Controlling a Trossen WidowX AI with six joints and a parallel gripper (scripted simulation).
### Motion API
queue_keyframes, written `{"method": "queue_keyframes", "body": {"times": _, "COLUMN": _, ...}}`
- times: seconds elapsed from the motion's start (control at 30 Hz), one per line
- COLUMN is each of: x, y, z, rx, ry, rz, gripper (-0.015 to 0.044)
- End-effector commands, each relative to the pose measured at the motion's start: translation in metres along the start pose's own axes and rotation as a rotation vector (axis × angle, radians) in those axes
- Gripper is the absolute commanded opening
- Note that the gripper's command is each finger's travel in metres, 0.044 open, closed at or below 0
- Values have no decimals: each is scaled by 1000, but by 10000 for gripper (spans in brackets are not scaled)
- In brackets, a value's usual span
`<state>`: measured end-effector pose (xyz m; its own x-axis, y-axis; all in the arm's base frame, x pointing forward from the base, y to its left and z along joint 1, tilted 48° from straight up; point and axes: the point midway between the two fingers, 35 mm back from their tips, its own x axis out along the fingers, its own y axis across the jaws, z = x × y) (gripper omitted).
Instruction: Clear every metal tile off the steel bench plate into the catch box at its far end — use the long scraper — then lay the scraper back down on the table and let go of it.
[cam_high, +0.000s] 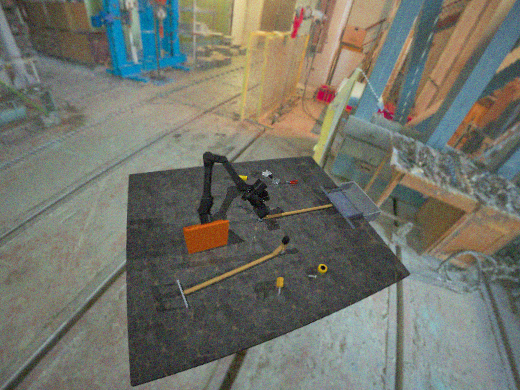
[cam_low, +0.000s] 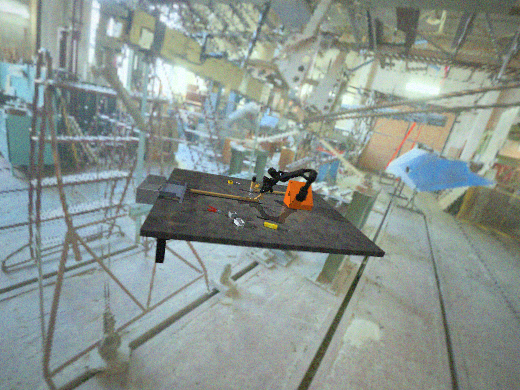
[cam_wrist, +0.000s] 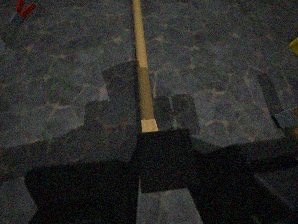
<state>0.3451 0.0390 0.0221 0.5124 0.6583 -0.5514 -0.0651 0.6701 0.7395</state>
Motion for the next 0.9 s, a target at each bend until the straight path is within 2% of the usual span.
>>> {"method": "queue_keyframes", "body": {"times": 0.0, "x": -1, "y": -1, "z": 2, "rx": -10, "ry": -6, "rz": 3, "gripper": 0}}
{"method": "queue_keyframes", "body": {"times": 0.17, "x": 0, "y": -4, "z": 1, "rx": -10, "ry": -6, "rz": 3, "gripper": 0}}
{"method": "queue_keyframes", "body": {"times": 0.7, "x": 0, "y": -2, "z": 0, "rx": -3, "ry": 0, "rz": 1, "gripper": 420}}
{"method": "queue_keyframes", "body": {"times": 0.73, "x": -1, "y": -2, "z": 1, "rx": -3, "ry": 1, "rz": 0, "gripper": 440}}
{"method": "queue_keyframes", "body": {"times": 0.87, "x": -9, "y": -5, "z": 6, "rx": -5, "ry": 5, "rz": -8, "gripper": 440}}
